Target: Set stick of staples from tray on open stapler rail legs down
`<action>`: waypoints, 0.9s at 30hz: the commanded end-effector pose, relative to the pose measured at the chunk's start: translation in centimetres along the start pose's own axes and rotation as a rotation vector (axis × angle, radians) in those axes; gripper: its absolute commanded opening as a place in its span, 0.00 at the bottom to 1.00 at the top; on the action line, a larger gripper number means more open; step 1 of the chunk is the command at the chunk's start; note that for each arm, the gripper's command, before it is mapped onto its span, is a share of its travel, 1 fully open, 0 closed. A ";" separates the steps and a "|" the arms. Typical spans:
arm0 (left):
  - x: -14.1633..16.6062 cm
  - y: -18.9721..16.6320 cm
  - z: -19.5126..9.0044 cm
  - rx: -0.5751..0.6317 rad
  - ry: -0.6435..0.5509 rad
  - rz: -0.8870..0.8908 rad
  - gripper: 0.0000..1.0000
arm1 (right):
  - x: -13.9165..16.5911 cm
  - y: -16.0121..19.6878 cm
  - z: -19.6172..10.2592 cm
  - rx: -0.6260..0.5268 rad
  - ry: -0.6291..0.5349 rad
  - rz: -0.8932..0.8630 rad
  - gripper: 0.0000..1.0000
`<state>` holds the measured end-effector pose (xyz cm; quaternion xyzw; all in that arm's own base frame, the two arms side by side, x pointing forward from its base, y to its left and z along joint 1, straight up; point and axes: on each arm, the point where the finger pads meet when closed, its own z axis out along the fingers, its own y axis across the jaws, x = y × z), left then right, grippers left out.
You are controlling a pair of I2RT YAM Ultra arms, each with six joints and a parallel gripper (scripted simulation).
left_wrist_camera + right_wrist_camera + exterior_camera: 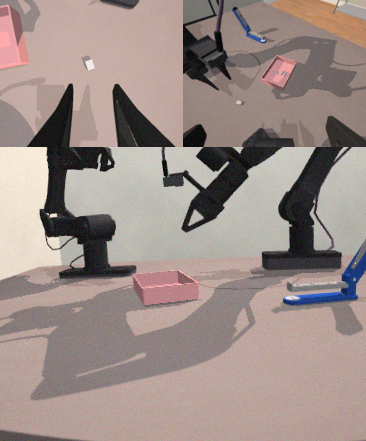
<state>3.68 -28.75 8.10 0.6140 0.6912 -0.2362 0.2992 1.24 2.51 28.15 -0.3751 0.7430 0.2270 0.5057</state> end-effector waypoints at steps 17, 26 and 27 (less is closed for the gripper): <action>2.8 0.0 4.8 -0.061 0.646 -0.306 0.44 | -0.2 0.0 -0.4 0.007 -0.009 0.003 1.00; 3.4 0.0 6.8 -0.096 0.782 -0.366 0.44 | -0.2 0.0 -0.4 0.007 -0.009 0.003 1.00; 3.4 0.1 6.9 -0.100 0.786 -0.366 0.44 | -0.2 0.0 -0.4 0.007 -0.009 0.003 1.00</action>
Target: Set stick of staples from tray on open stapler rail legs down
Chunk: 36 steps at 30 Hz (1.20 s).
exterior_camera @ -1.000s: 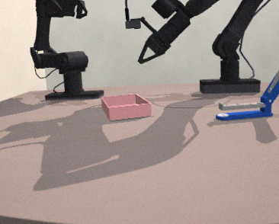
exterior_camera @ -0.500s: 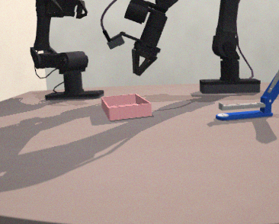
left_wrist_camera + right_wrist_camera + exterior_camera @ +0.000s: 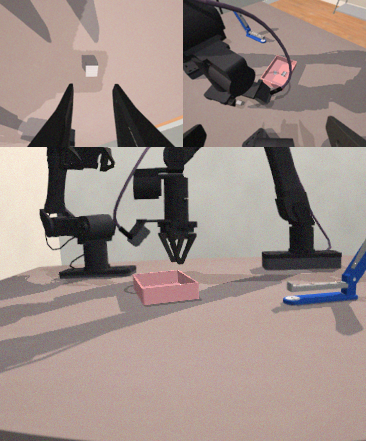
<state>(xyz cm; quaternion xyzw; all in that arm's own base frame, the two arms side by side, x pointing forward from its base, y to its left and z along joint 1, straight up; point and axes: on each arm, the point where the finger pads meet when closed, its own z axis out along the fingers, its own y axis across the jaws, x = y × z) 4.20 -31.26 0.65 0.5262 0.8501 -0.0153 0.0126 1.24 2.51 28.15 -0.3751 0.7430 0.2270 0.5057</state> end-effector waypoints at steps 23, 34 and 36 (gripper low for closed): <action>-0.3 0.3 2.6 -0.013 0.037 -0.031 0.44 | -0.2 0.0 -0.4 0.007 -0.009 0.003 1.00; -0.2 0.3 2.8 -0.013 0.037 -0.037 0.44 | -0.2 0.0 -0.4 0.007 -0.009 0.003 1.00; -0.2 0.3 2.8 -0.013 0.037 -0.036 0.44 | -0.2 0.0 -0.4 0.007 -0.009 0.003 1.00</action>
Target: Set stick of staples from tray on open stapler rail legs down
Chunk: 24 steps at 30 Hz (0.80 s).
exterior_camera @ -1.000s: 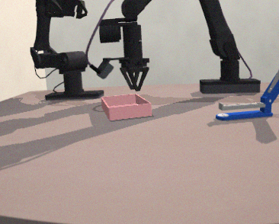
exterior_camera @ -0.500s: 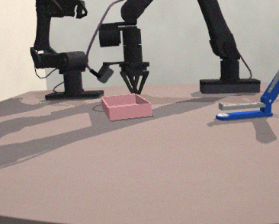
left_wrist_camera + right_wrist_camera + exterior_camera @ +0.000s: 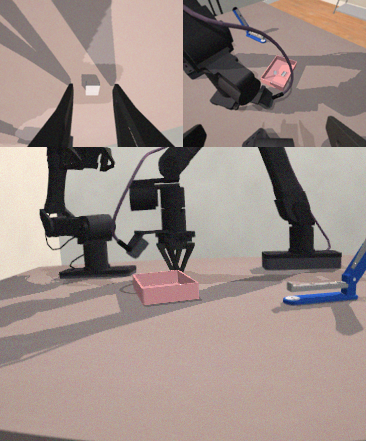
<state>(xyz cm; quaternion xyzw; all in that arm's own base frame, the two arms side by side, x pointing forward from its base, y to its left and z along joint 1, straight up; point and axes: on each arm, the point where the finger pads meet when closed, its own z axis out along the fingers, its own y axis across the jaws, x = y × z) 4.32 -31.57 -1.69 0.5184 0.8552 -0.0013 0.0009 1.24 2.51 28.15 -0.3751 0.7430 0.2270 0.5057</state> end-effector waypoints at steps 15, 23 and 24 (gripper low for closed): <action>0.1 0.1 0.0 0.004 -0.012 -0.011 0.27 | -0.2 0.0 -0.4 0.007 -0.009 0.003 1.00; 0.1 0.1 0.0 0.001 -0.005 -0.006 0.18 | -0.2 0.0 -0.4 0.007 -0.009 0.003 1.00; 0.1 0.1 0.0 0.001 -0.005 -0.006 0.18 | -0.2 0.0 -0.4 0.007 -0.009 0.003 1.00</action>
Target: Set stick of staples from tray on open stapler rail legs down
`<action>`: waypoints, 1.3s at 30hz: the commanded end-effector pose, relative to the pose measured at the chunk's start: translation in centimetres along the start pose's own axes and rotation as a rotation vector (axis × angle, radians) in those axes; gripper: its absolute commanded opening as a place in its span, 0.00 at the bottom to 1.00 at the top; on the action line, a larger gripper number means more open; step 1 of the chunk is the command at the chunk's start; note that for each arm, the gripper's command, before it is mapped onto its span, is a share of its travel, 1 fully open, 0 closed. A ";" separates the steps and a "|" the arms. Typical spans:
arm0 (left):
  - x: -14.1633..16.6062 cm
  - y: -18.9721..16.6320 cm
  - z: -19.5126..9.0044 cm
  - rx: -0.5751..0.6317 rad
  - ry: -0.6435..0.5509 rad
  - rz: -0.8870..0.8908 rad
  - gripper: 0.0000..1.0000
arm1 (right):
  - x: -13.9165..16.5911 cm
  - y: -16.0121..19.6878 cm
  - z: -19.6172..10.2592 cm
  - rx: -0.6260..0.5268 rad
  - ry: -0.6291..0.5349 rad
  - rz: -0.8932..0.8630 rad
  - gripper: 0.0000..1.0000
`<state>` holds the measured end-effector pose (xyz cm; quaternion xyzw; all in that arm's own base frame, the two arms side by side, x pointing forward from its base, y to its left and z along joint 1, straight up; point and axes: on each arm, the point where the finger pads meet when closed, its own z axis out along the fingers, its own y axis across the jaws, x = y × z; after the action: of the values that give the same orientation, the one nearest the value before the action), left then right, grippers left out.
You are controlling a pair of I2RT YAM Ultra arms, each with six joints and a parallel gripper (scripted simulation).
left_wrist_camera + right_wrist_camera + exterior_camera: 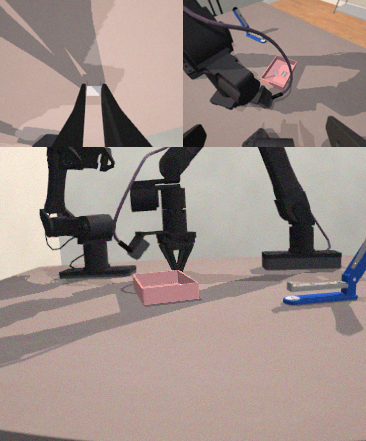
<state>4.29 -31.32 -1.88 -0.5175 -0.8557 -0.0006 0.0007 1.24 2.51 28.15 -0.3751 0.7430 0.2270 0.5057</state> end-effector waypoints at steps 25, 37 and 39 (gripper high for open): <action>-0.3 -0.1 -5.9 0.006 -0.017 -0.010 0.06 | -0.2 0.0 -0.4 0.007 -0.009 0.003 1.00; -1.2 2.8 -6.7 0.038 -0.006 0.098 0.06 | -0.2 0.0 -0.4 0.007 -0.009 0.003 1.00; -1.9 5.4 -7.1 0.053 -0.020 0.117 0.06 | -0.2 0.0 -0.4 0.007 -0.009 0.003 1.00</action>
<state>6.83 -30.89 4.11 -0.5374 -0.8432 0.0125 0.0097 1.24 2.51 28.15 -0.3751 0.7430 0.2270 0.5057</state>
